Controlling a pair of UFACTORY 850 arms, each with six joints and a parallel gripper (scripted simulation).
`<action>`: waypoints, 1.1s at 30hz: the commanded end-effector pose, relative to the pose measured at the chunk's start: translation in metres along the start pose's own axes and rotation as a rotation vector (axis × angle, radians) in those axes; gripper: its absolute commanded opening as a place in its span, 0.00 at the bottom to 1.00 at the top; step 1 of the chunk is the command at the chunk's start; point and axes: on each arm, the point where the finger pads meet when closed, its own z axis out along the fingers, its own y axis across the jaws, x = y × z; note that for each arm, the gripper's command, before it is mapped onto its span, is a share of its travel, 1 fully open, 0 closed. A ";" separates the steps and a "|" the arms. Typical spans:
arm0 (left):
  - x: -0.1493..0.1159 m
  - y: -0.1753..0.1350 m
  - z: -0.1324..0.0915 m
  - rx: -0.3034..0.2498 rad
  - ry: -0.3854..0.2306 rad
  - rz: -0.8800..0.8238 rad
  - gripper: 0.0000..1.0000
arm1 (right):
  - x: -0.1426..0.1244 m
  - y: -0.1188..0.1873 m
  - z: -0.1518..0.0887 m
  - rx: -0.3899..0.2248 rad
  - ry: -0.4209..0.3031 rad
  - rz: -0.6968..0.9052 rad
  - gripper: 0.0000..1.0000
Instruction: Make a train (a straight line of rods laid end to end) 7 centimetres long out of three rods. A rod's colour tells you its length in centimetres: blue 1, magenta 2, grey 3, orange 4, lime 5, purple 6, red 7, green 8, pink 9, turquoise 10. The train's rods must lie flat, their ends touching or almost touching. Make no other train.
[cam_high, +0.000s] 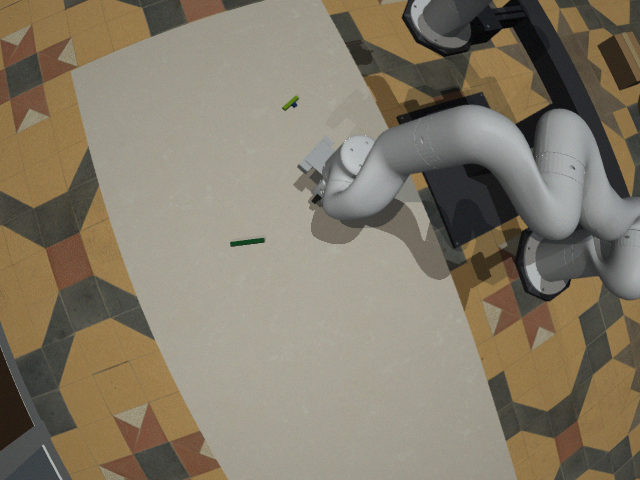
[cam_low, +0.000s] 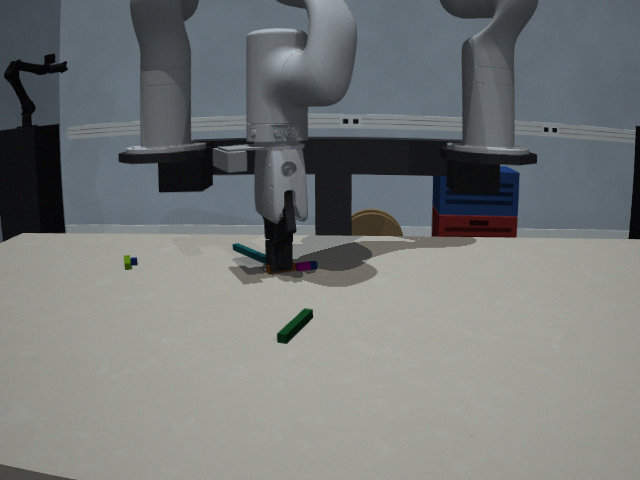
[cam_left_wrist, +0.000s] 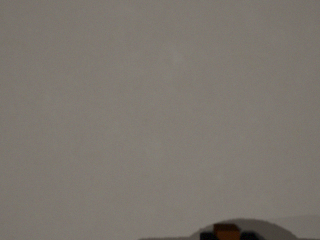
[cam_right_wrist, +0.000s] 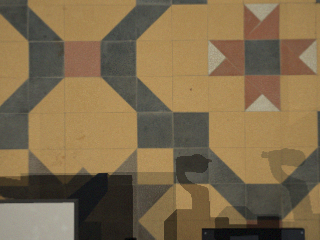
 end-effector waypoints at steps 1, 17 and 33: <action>0.001 0.000 -0.001 0.001 0.002 0.000 0.06 | 0.000 0.000 -0.001 0.000 0.002 0.000 1.00; 0.001 0.000 -0.001 0.001 0.002 0.000 0.06 | 0.000 0.000 -0.001 0.000 0.002 0.000 1.00; -0.002 0.000 -0.001 0.001 0.002 0.000 0.06 | 0.000 0.000 -0.001 0.000 0.002 0.000 1.00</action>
